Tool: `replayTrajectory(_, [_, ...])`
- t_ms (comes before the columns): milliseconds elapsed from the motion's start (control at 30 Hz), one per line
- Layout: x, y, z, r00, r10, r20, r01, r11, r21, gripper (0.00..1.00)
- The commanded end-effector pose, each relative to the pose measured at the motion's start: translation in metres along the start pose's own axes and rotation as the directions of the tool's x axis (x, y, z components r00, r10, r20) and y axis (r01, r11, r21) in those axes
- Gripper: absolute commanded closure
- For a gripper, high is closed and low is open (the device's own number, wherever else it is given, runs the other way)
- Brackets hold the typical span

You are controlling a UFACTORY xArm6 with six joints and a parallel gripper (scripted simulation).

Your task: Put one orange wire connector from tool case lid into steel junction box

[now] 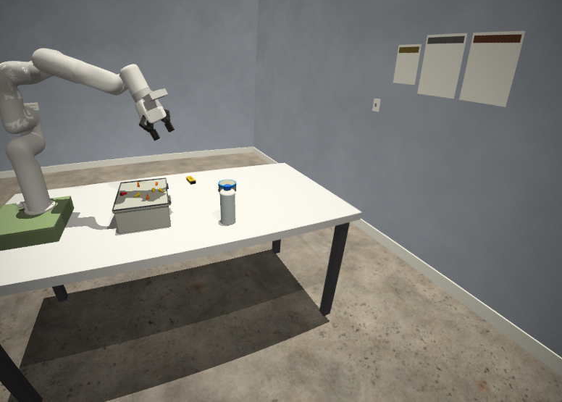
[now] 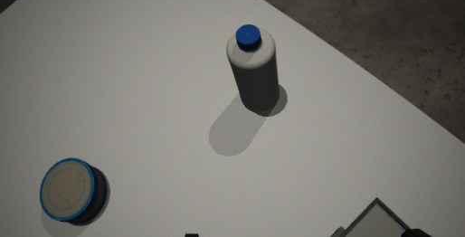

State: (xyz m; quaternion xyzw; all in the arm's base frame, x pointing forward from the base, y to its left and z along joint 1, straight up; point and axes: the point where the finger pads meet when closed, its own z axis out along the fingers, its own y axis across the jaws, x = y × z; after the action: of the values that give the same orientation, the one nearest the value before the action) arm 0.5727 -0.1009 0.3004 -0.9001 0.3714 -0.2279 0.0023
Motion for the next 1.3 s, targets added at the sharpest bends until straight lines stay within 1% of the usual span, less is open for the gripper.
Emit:
replayTrajectory(0, [-0.053, 0.023, -0.016, 0.990, 0.056, 0.126, -0.048, 0.997, -0.065, 0.00])
replayTrajectory(67, [-0.075, 0.032, -0.021, 0.982, 0.077, 0.175, -0.061, 0.994, -0.093, 0.00])
replayTrajectory(300, [-0.136, 0.058, -0.040, 0.942, 0.135, 0.307, -0.083, 0.980, -0.178, 0.00])
replayTrajectory(367, [-0.136, 0.058, -0.040, 0.942, 0.135, 0.307, -0.083, 0.980, -0.178, 0.00])
replayTrajectory(467, [-0.156, 0.067, -0.047, 0.925, 0.154, 0.347, -0.085, 0.975, -0.207, 0.00])
replayTrajectory(567, [-0.169, 0.072, -0.051, 0.914, 0.165, 0.370, -0.085, 0.971, -0.224, 0.00])
replayTrajectory(700, [-0.174, 0.074, -0.054, 0.909, 0.171, 0.381, -0.085, 0.969, -0.232, 0.00])
replayTrajectory(1267, [-0.175, 0.075, -0.054, 0.908, 0.171, 0.382, -0.085, 0.969, -0.232, 0.00])
